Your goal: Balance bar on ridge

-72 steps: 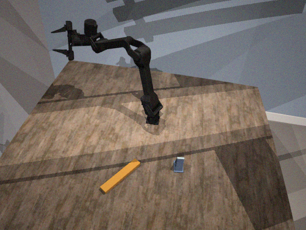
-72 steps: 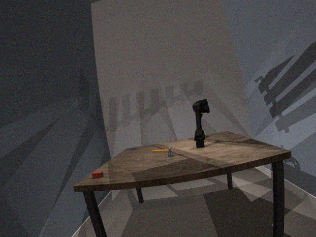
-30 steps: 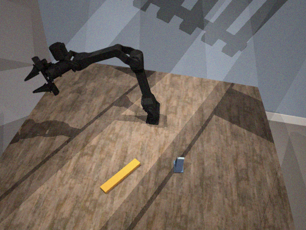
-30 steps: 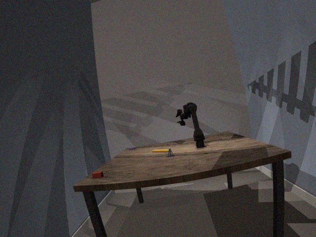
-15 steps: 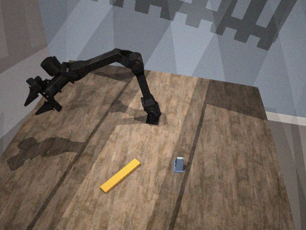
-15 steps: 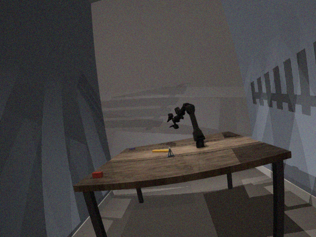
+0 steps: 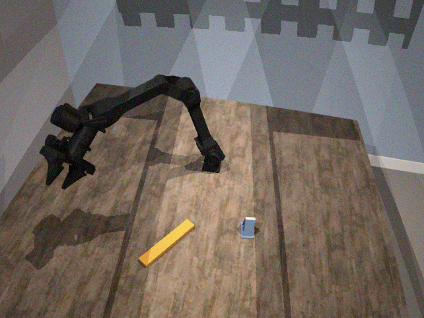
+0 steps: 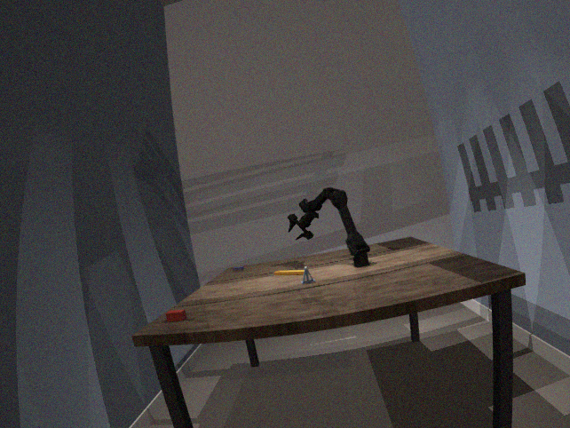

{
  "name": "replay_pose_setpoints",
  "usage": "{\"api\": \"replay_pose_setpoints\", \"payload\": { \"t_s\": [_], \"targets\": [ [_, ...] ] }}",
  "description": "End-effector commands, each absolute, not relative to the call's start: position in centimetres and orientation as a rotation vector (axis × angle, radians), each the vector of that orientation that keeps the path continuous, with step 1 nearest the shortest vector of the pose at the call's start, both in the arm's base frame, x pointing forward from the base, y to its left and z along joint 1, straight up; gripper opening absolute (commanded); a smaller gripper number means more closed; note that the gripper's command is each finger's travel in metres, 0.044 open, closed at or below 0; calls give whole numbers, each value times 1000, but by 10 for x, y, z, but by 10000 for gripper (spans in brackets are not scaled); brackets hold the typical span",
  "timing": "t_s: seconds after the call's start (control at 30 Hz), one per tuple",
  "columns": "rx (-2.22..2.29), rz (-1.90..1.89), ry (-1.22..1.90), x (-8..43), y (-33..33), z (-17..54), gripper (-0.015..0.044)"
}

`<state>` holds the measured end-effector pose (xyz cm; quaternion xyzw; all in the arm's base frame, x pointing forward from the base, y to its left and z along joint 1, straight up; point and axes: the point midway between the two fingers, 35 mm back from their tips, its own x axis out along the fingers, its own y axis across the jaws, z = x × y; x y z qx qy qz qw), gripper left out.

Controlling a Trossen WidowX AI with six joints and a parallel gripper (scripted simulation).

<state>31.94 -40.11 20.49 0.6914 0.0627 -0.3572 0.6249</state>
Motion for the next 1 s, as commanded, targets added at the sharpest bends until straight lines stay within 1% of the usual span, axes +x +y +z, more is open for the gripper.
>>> {"api": "replay_pose_setpoints", "payload": {
  "t_s": [0.0,0.47,0.97],
  "targets": [
    [1521,-824,259,339,-379,196,315],
    [1298,-798,646,382,-299,162,315],
    [972,-693,1049,399,-206,135,315]
  ]
}}
